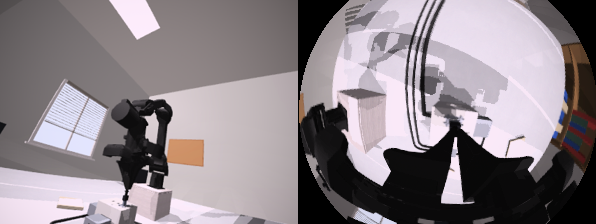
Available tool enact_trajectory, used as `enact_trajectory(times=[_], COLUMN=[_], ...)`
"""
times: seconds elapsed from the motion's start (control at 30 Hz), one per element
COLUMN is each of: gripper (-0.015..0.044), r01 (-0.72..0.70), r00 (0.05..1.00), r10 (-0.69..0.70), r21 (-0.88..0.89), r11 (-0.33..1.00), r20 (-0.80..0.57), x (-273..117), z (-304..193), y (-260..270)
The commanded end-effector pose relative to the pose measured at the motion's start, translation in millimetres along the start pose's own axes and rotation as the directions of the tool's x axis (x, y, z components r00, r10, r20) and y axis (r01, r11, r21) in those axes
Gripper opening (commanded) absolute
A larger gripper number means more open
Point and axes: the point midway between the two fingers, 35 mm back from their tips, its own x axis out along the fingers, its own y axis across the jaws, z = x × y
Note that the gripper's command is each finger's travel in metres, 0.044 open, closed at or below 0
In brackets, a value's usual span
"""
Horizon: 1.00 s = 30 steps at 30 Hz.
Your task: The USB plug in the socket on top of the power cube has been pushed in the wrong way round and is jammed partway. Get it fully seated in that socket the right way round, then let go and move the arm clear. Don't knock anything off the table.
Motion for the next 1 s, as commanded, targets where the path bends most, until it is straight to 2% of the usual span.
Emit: enact_trajectory(times=[0.0,0.97], gripper=[0.0000,0.0000], r01=[-0.002,-0.002], r00=[1.000,1.000], r10=[0.002,0.002], r21=[-0.005,-0.005], r11=[1.000,1.000], r20=[0.004,0.004], x=[1.4,4.8], z=[0.5,0.2], y=[0.6,0.6])
